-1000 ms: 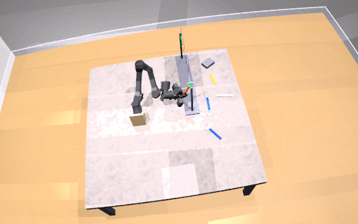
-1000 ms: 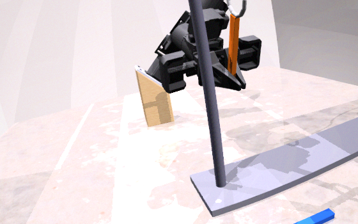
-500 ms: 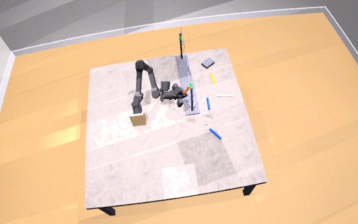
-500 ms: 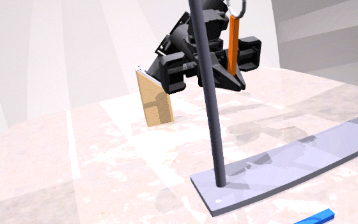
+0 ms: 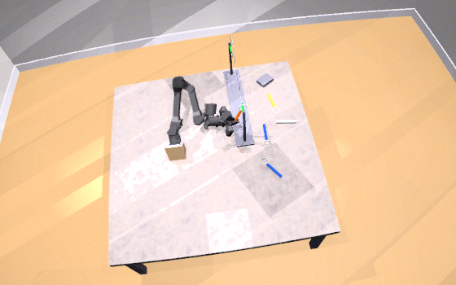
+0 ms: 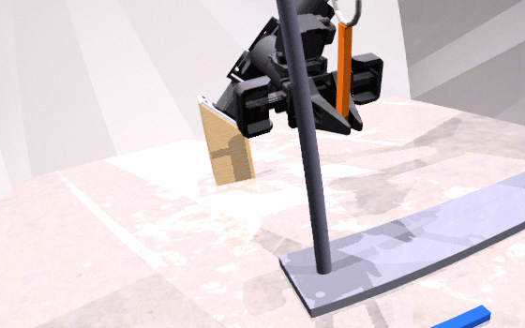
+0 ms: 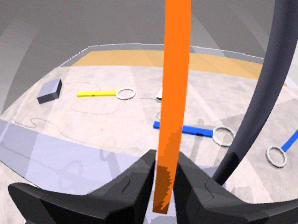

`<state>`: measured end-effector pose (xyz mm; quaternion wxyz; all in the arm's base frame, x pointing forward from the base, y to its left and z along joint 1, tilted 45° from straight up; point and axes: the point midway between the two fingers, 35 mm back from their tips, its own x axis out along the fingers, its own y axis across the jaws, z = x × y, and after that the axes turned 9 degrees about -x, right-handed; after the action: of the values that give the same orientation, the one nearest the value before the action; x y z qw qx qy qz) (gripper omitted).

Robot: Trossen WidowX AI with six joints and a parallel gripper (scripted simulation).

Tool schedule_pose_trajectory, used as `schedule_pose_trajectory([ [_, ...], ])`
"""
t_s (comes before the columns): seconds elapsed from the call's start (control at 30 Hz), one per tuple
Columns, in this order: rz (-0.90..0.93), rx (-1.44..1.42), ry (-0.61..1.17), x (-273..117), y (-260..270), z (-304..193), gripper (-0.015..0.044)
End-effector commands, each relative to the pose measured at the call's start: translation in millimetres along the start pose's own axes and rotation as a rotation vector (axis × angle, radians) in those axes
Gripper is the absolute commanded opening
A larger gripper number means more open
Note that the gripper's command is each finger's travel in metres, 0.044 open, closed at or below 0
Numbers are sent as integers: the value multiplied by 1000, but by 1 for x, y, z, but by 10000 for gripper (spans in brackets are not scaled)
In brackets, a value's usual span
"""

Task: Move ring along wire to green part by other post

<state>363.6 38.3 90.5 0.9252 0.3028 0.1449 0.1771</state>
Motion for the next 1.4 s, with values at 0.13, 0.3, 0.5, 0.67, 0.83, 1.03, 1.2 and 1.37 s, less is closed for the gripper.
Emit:
schedule_pose_trajectory([
  [0.13, -2, 1, 1, -12, -1, 1, 160],
  [0.3, -5, 3, 2, -30, -1, 1, 160],
  [0.5, -7, 5, 2, -50, -1, -1, 160],
  [0.67, -7, 6, 2, -50, -1, -1, 160],
  [0.83, -7, 6, 2, -50, -1, -1, 160],
  [1.03, -7, 6, 2, -50, -1, -1, 160],
  [1.2, -7, 6, 2, -50, -1, -1, 160],
  [1.37, -7, 6, 2, -50, -1, -1, 160],
])
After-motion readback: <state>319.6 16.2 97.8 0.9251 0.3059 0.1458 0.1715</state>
